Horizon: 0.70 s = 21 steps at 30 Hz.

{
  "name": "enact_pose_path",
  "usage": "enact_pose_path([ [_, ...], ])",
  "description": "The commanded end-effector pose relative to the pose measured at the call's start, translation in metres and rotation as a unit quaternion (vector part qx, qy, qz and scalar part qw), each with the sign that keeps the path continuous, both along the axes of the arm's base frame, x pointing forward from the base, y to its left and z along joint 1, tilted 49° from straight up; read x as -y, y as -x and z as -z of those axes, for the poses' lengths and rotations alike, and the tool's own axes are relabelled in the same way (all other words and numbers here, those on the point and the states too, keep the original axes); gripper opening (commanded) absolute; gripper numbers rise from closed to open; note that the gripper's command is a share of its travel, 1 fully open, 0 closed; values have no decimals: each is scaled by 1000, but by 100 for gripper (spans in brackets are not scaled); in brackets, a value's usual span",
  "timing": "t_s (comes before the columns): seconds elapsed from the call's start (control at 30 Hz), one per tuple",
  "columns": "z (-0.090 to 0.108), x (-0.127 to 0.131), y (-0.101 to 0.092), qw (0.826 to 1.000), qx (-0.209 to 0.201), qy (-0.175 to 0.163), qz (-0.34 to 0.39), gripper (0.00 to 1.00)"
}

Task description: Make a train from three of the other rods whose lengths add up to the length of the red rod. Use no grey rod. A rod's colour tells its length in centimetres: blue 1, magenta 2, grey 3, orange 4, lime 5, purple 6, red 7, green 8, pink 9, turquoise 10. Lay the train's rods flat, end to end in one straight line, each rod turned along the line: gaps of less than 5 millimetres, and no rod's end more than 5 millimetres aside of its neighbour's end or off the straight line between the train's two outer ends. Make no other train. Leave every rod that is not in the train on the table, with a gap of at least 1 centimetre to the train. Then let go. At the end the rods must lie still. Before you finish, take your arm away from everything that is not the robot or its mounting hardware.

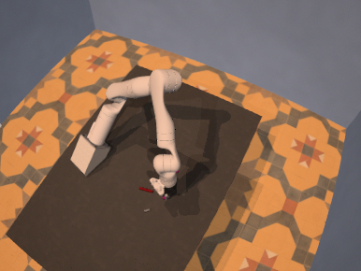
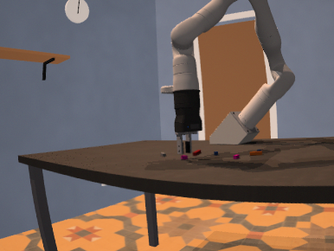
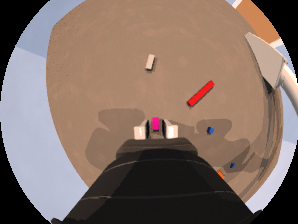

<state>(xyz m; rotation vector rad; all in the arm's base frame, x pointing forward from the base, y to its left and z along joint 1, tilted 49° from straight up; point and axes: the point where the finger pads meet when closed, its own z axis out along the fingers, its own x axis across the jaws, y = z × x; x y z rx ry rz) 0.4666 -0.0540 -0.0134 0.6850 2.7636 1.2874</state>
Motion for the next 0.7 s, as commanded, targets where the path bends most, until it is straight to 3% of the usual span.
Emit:
enact_pose_path([
  [0.0,0,1,0,1000,0,1,1,54],
  [0.67,9,-10,-3,1000,0,1,1,54],
])
